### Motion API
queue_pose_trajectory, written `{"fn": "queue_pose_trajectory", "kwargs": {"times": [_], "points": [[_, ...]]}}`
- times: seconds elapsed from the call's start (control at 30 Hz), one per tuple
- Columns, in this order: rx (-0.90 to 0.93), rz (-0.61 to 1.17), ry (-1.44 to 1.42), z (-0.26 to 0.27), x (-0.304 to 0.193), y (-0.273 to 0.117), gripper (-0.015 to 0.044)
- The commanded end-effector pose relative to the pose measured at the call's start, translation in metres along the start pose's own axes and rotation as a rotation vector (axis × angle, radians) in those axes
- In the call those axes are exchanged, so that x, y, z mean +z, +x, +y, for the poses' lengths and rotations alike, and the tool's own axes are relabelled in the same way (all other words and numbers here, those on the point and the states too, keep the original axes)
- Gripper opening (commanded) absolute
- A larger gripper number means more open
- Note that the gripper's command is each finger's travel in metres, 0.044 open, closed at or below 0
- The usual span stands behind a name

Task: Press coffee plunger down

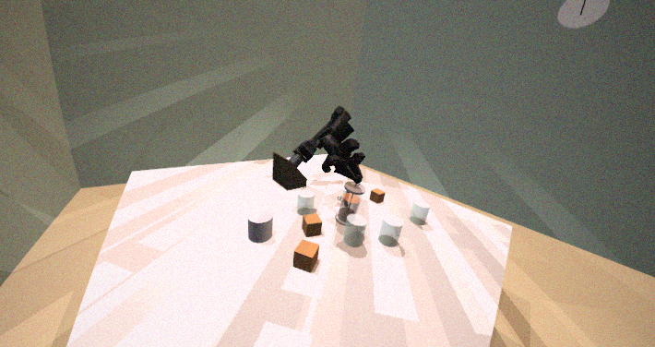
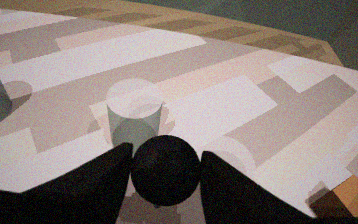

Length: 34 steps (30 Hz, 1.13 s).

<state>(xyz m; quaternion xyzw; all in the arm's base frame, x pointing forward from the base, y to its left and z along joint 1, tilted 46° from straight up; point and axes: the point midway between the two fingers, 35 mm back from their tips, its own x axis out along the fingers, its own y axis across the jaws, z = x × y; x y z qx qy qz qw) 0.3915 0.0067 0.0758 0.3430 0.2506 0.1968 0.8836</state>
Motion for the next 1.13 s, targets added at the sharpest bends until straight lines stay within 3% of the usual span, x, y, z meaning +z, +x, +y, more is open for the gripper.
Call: {"fn": "queue_pose_trajectory", "kwargs": {"times": [0.0,0.3,0.5,0.73,1.1], "points": [[0.000,0.000,0.000,0.000,0.000,0.000,0.0202],[0.000,0.000,0.000,0.000,0.000,0.000,0.0438],[-0.003,0.006,0.000,-0.001,0.010,-0.008,0.0440],[-0.002,0.017,0.009,0.005,0.053,-0.060,0.0440],[-0.002,0.017,0.009,0.005,0.053,-0.061,0.0440]]}}
